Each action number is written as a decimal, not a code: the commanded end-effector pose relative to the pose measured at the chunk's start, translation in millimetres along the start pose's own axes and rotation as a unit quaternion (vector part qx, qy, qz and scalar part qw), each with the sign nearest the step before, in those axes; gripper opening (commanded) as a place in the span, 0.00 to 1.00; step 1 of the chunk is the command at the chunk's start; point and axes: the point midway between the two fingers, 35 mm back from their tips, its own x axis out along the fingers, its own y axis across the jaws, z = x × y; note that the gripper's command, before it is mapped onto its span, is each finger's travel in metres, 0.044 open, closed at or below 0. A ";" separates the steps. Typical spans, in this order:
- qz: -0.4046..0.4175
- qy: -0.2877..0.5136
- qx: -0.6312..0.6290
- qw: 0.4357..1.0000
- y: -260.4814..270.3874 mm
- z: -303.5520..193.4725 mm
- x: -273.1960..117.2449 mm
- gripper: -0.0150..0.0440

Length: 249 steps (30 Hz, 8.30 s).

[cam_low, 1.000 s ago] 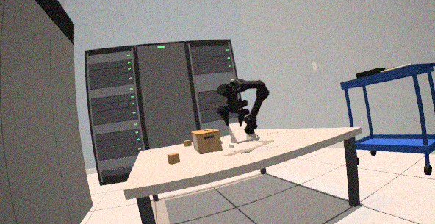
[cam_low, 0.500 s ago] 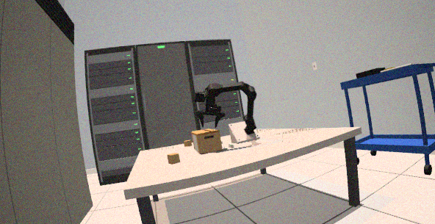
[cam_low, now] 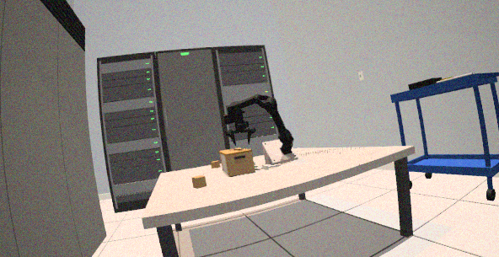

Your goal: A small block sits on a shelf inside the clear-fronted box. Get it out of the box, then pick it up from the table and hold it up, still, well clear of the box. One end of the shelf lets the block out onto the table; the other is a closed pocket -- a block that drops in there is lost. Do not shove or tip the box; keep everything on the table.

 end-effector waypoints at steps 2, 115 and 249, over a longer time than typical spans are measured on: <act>0.009 -0.025 -0.001 1.000 13.0 -14.6 -0.7 0.93; 0.026 -0.027 -0.003 0.999 13.3 66.2 78.9 0.93; -0.079 0.176 -0.705 0.683 64.7 139.7 164.0 0.74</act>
